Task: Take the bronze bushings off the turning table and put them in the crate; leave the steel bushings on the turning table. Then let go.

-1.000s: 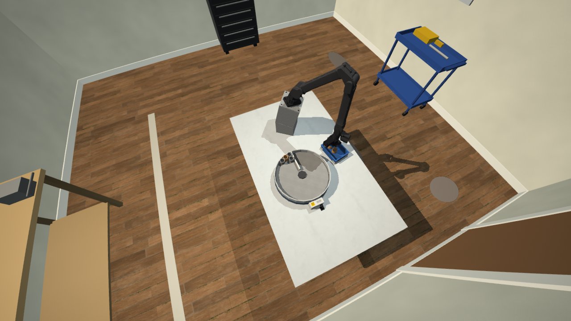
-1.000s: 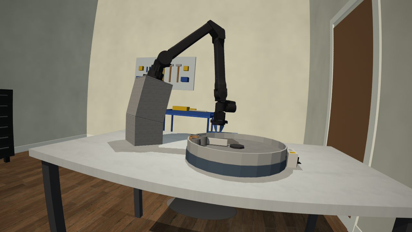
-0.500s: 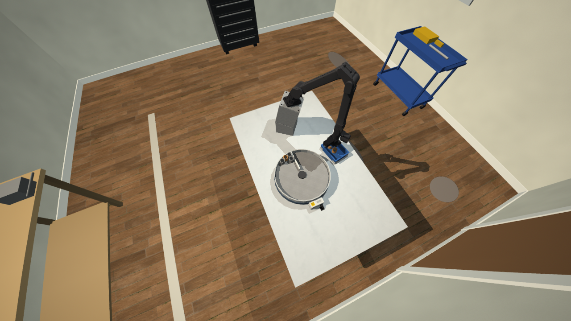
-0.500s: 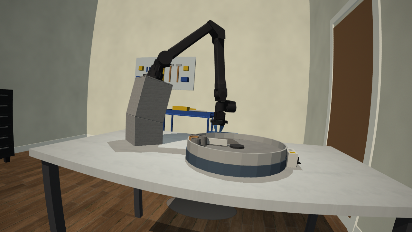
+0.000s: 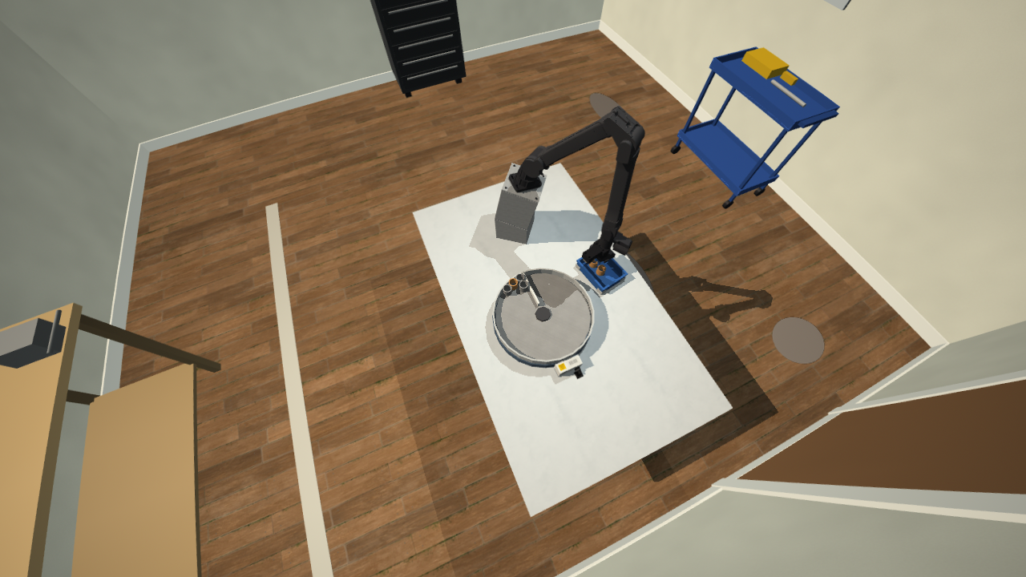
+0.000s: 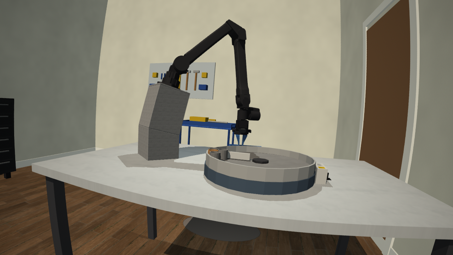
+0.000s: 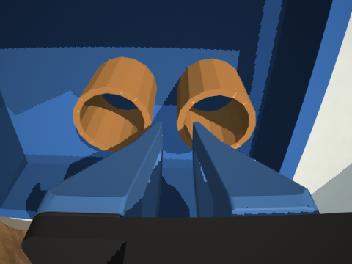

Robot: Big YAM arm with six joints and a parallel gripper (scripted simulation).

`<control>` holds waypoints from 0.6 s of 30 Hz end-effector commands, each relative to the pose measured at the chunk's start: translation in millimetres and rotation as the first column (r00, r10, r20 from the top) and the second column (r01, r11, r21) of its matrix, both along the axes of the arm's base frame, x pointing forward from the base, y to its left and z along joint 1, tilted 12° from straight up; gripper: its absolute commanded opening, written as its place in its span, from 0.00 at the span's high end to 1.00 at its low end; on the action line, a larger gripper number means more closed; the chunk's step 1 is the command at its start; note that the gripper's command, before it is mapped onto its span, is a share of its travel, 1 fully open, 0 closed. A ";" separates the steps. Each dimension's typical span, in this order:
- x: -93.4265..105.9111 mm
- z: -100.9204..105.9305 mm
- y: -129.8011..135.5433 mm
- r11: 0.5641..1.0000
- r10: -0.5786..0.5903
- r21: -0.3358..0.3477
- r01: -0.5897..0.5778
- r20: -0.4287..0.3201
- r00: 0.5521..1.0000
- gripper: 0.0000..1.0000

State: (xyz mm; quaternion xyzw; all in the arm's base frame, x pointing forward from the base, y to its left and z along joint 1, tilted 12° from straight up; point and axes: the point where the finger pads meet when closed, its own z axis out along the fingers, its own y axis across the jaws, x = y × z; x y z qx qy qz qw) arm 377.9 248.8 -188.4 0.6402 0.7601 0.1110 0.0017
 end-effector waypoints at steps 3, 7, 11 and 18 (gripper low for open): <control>0.9 28.6 -9.0 1.000 -0.004 -0.004 0.004 0.007 1.000 0.85; -4.2 37.9 -5.1 1.000 0.007 -0.003 -0.007 0.007 1.000 0.85; -4.9 56.0 -11.5 1.000 0.001 -0.002 -0.001 0.007 1.000 0.85; -9.1 77.0 -13.8 1.000 0.003 -0.002 -0.003 0.007 1.000 0.85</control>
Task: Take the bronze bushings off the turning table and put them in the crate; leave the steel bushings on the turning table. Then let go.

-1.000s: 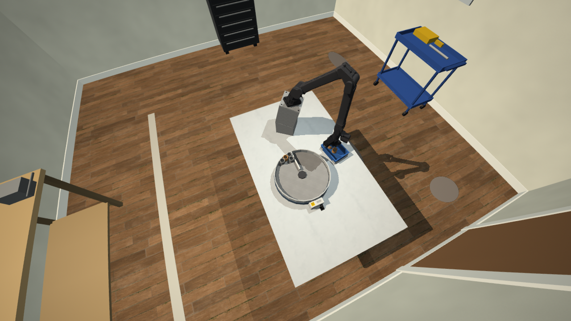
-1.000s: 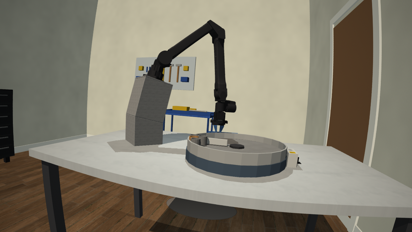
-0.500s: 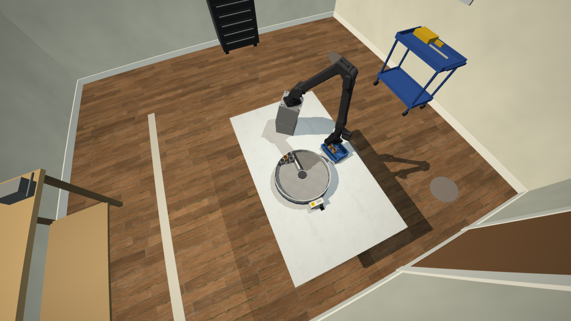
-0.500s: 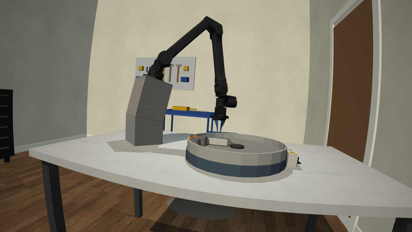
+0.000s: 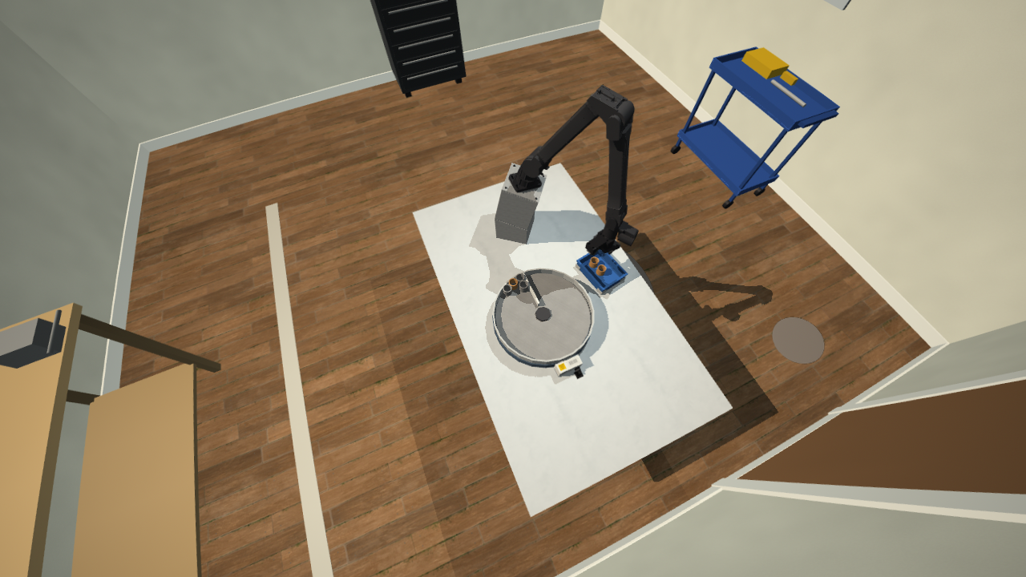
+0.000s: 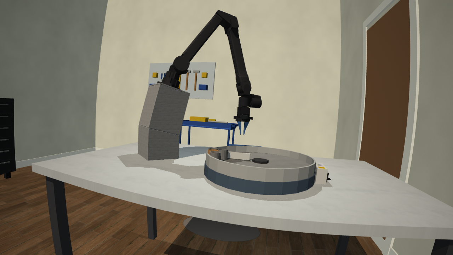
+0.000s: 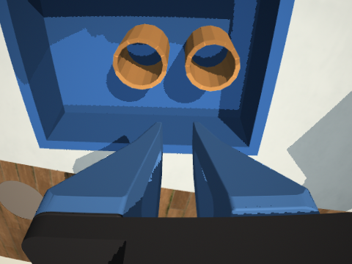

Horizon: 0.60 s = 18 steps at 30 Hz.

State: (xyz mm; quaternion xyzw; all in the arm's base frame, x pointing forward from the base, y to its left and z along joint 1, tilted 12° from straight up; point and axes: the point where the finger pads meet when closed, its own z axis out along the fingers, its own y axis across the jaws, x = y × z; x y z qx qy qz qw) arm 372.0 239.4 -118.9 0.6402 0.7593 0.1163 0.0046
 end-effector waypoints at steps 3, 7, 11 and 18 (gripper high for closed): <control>-11.6 -5.3 -10.5 1.000 0.002 -0.026 -0.003 -0.038 0.999 0.85; -7.2 3.4 -8.1 1.000 0.001 -0.015 -0.001 -0.021 1.000 0.85; -5.4 4.4 -7.0 1.000 0.001 -0.012 -0.001 -0.015 1.000 0.85; -5.4 4.4 -7.0 1.000 0.001 -0.012 -0.001 -0.015 1.000 0.85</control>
